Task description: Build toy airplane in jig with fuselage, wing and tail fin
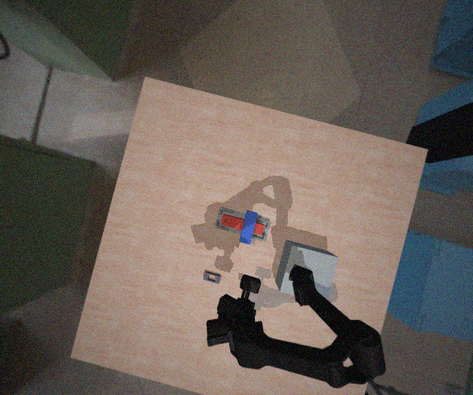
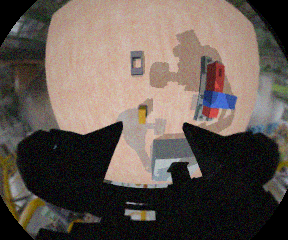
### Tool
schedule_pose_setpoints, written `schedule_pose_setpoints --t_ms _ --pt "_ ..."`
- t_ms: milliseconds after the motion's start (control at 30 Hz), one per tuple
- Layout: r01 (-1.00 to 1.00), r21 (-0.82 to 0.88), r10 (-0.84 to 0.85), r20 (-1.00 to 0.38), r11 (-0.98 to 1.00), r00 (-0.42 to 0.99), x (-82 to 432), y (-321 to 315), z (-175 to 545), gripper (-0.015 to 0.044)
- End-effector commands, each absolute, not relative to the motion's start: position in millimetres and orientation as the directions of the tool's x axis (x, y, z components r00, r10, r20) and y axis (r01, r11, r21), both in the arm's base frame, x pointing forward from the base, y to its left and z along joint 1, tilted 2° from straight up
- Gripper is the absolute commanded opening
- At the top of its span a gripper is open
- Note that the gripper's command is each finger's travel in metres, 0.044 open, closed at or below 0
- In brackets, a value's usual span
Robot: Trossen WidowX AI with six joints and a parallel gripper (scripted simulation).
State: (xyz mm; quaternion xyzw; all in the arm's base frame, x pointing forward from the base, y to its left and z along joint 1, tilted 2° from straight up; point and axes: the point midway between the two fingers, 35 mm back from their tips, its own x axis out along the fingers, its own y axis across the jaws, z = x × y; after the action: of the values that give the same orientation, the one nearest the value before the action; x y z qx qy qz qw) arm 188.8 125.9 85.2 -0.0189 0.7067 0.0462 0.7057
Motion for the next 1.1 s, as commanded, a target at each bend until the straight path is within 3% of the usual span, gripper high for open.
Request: schedule_pose_setpoints --t_ms 0,133,300,1067 --pt "-0.082 0.044 0.043 -0.999 0.996 -0.009 164.9 144.0 85.1 0.044" --pt "-0.082 0.044 0.043 -0.999 0.996 -0.009 165.1 144.3 82.7 0.044" --pt "-0.082 0.044 0.043 -0.999 0.996 -0.01 164.4 146.5 30.3 0.044" --pt "-0.083 0.044 0.043 -0.999 0.996 -0.009 165.0 148.7 -5.4 0.044"
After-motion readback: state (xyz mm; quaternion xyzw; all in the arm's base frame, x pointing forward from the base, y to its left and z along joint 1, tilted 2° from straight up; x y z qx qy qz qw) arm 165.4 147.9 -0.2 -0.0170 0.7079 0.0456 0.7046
